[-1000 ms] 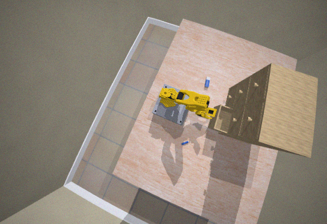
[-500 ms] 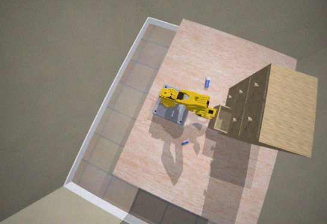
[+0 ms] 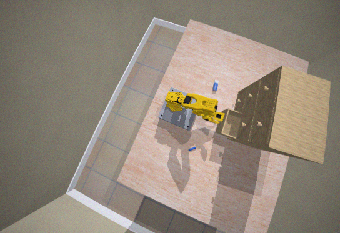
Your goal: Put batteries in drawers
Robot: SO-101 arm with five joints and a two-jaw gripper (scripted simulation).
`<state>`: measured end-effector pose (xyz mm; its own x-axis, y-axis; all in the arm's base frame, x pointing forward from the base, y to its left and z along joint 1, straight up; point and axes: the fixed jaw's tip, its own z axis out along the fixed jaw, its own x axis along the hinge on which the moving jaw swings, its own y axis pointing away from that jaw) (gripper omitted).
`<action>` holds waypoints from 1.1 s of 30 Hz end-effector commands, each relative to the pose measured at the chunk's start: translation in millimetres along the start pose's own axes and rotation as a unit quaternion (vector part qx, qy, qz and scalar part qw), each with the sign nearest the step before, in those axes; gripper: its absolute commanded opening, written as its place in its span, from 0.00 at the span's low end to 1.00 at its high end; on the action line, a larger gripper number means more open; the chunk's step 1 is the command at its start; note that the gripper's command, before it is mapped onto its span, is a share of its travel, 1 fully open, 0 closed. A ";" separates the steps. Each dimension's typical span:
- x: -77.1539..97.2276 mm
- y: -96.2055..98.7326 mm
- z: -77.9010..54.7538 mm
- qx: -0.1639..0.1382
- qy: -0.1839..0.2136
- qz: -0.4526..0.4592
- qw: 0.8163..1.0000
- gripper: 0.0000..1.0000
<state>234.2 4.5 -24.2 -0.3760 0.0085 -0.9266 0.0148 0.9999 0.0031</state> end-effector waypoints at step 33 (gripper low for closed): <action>-0.6 -2.1 -2.4 0.004 0.001 0.002 1.000 0.14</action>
<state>232.0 4.6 -25.2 -0.3868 0.0089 -0.9221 0.0147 0.9999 0.0034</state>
